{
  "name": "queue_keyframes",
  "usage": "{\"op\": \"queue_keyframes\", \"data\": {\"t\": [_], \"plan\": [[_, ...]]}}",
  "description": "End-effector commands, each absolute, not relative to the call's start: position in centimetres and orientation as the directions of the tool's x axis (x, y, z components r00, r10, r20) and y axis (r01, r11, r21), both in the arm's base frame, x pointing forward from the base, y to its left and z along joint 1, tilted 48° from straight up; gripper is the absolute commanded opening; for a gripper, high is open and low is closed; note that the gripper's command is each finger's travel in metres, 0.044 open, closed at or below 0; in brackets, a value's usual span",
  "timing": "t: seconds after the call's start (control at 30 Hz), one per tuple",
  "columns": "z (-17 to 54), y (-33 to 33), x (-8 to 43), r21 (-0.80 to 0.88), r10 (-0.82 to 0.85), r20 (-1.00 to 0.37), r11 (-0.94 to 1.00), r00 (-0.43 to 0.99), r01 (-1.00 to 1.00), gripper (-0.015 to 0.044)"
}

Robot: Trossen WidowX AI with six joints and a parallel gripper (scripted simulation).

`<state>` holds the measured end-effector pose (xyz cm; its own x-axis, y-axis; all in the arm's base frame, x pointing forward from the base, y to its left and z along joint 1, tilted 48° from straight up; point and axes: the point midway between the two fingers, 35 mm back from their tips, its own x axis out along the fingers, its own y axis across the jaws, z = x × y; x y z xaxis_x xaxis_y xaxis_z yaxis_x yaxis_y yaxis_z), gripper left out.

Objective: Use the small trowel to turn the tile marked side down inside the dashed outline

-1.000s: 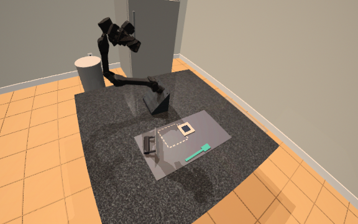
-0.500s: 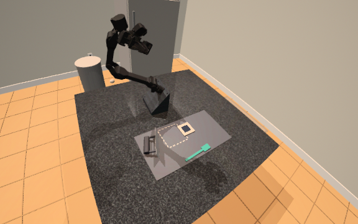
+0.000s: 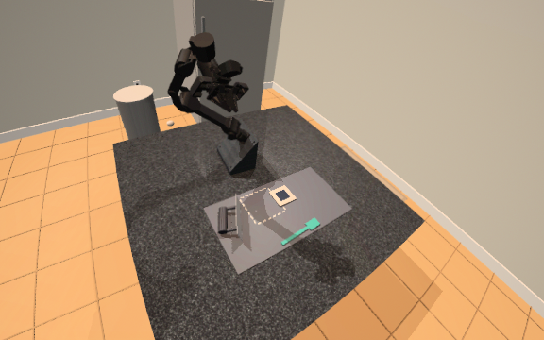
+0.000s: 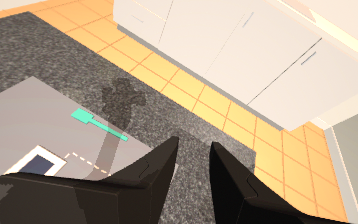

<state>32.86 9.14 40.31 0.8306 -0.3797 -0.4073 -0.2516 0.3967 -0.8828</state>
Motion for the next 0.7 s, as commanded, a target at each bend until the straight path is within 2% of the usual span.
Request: {"op": "queue_keyframes", "data": {"t": [0.0, 0.67], "plan": [[38.9, 6.4, 35.2, -0.861, -0.469, -0.437, 0.465, 0.767, -0.206, 0.0100], [31.1, -8.9, 41.3, -0.771, -0.728, -0.561, 0.633, 0.393, 0.071, 0.0100]]}}
